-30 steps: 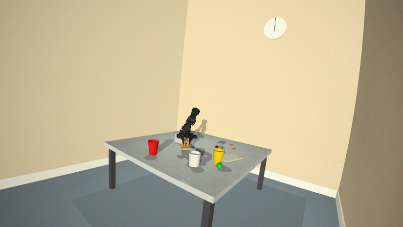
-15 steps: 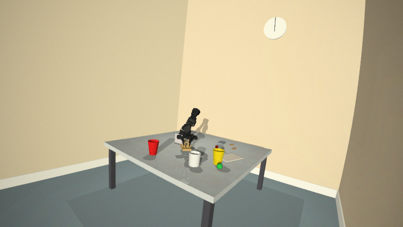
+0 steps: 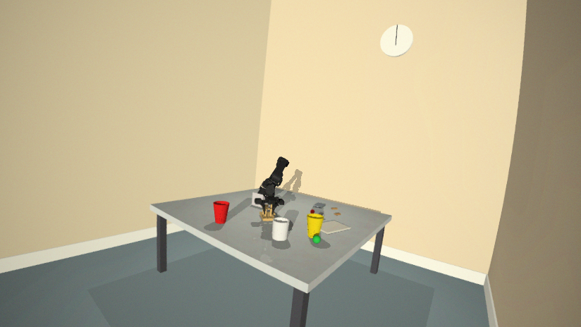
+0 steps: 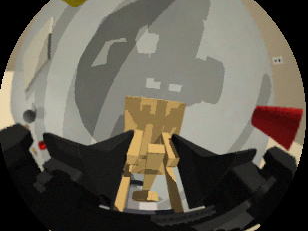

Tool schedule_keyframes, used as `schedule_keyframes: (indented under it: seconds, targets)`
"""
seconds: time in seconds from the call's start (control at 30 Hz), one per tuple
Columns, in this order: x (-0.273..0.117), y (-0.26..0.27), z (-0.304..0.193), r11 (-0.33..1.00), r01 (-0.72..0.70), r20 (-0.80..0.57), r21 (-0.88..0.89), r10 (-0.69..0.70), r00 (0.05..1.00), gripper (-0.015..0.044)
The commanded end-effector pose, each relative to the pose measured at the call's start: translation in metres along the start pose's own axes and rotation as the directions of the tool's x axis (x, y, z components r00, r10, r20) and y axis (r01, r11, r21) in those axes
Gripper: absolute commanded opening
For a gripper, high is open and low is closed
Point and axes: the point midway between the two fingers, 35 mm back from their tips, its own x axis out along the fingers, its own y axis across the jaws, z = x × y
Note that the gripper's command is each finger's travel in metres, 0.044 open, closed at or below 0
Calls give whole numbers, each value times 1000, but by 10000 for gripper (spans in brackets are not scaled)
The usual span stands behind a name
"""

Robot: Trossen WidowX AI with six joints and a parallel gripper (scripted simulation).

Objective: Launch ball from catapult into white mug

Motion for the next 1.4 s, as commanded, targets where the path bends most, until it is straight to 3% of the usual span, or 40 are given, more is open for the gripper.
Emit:
schedule_keyframes:
  seconds: [0.0,0.23,0.7,0.8,0.97,1.23,1.37]
  targets:
    - [4,-1,1,1000,-5,8,7,5,1000,0]
    - [3,0,0,1000,0,0,0,0,1000,0]
    - [3,0,0,1000,0,0,0,0,1000,367]
    - [-21,0,3,1000,1,0,2,-1,1000,440]
    - [-94,-1,0,1000,3,0,5,-3,1000,440]
    - [-83,-3,3,1000,-2,4,11,2,1000,440]
    - [-120,-4,4,1000,0,16,10,-1,1000,440]
